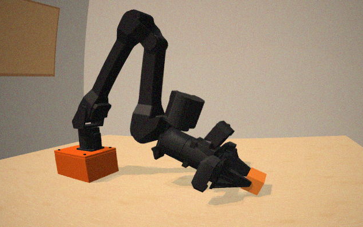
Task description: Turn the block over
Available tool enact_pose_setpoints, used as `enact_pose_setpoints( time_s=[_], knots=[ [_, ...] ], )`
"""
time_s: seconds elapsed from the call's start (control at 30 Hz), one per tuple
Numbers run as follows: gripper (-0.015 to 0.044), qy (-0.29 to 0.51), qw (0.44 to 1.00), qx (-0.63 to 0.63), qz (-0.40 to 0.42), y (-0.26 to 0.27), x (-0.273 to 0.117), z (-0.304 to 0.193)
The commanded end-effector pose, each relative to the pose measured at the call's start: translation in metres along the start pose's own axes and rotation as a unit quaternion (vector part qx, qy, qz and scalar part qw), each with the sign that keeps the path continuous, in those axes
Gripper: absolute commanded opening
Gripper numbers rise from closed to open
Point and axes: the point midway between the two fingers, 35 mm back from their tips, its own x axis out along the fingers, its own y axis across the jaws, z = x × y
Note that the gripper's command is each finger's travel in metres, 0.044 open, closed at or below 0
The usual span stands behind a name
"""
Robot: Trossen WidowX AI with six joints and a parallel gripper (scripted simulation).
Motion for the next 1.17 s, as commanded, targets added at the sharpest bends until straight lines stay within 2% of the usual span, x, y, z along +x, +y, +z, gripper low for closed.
enact_pose_setpoints(
  time_s=[0.0,0.07,1.13],
  knots=[
    [0.0394,-0.002,1.0,0.003,0.002,0.0005,-0.0001,0.0008],
    [0.044,-0.002,1.0,0.003,0.002,0.0005,-0.0001,0.0008],
    [0.044,-0.002,1.0,0.003,0.002,0.0005,-0.0001,0.0008]
  ],
)
